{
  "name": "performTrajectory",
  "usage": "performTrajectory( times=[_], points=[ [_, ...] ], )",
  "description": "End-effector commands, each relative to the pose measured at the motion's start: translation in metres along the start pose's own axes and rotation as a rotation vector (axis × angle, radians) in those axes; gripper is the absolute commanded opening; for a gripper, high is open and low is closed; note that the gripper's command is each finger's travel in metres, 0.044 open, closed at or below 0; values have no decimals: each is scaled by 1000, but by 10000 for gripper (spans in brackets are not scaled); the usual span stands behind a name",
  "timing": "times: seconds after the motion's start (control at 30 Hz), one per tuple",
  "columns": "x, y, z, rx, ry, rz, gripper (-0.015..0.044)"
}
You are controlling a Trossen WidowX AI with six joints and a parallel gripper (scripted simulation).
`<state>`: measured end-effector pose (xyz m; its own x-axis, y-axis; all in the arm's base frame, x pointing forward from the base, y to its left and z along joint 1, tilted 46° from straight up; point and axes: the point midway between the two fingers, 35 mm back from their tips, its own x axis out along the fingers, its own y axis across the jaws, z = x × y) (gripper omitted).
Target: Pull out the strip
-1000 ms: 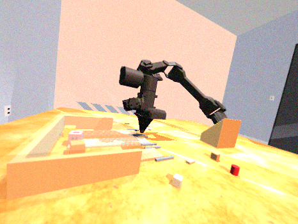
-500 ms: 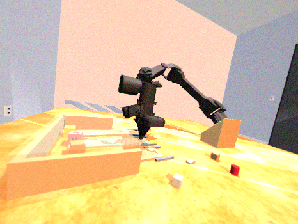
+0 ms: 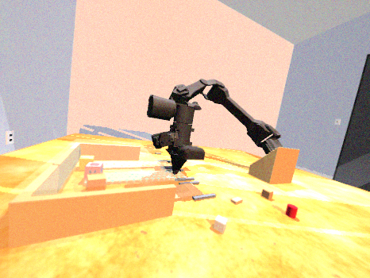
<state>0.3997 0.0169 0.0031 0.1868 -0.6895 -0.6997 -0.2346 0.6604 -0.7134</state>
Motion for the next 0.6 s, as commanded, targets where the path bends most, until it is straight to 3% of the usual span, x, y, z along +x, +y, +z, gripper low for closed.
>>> performTrajectory(
  times=[0.0, 0.57],
  points=[
    [0, 0, 0, -2, -2, -3, 0],
    [2, 0, 0, -2, -2, -3, 0]
  ],
)
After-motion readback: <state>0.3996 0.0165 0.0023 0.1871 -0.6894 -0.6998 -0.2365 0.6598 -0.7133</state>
